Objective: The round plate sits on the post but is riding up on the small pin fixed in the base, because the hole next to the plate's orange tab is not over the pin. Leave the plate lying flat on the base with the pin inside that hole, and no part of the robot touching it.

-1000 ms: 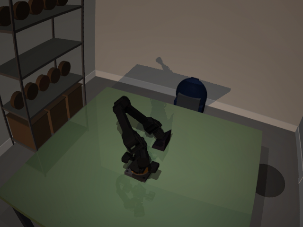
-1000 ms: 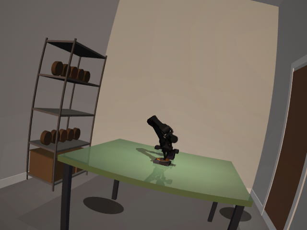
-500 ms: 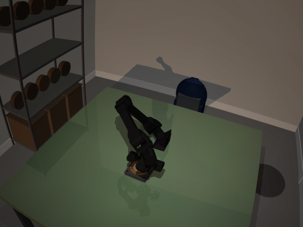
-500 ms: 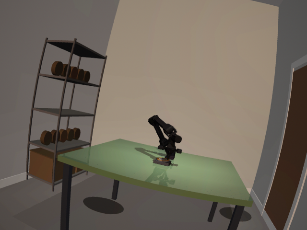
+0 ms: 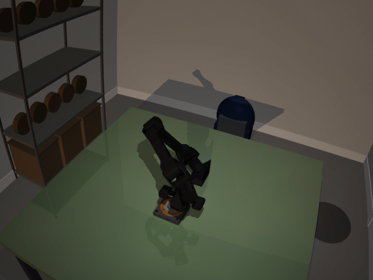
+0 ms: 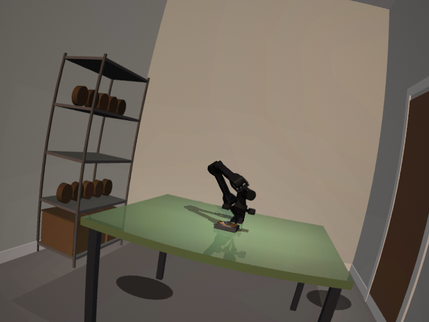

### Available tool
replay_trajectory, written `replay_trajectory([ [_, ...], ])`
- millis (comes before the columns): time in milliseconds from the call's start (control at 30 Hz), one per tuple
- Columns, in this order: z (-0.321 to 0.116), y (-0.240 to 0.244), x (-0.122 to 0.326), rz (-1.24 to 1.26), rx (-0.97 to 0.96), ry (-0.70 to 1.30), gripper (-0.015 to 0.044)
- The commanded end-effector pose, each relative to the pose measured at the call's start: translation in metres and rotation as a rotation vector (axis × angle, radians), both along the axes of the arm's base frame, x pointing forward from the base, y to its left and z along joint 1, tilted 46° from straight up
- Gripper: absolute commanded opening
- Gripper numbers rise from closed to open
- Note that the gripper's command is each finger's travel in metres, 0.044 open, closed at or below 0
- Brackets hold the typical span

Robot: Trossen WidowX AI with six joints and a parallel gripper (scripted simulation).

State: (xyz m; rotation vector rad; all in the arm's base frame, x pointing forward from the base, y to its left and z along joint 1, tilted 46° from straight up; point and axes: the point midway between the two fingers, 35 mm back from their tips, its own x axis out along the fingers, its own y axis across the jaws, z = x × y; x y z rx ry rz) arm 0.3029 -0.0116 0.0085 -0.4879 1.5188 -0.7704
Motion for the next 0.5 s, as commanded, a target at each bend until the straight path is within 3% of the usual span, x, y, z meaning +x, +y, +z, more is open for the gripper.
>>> replay_trajectory([
  [0,-0.002,0.000,-0.003,-0.004,0.002,-0.001,0.0000],
  [467,0.023,0.025,0.001,0.001,0.001,0.002,0.0000],
])
